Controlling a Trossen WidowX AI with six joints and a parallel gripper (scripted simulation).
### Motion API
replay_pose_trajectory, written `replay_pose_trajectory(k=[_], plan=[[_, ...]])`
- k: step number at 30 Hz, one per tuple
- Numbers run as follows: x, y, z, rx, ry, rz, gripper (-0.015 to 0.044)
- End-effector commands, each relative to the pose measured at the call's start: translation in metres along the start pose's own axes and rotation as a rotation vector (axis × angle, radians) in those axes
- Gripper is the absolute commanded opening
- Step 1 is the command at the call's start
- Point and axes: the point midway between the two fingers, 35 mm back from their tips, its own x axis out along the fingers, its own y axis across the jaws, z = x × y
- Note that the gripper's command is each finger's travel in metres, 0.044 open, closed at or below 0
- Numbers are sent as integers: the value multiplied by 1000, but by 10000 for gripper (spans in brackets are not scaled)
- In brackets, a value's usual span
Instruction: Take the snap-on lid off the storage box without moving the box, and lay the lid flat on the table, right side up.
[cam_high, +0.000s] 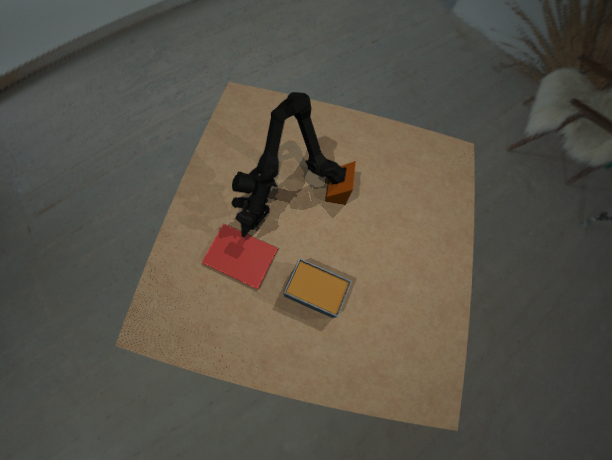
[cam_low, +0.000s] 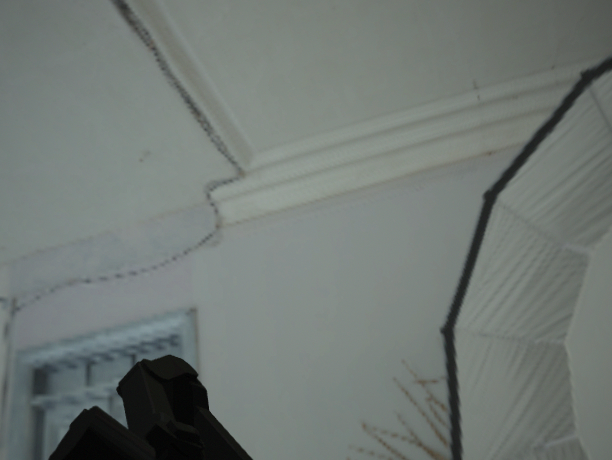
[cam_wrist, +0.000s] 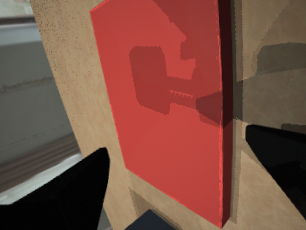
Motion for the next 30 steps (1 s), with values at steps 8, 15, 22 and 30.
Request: replay_pose_trajectory(k=[8,15,22,30], plan=[[-17,-14,0,-4,1,1,440],[-28,-23,0,-5,1,1,440],[-38,-32,0,-6,2,0,440],[-46,-30,1,-6,2,0,440]])
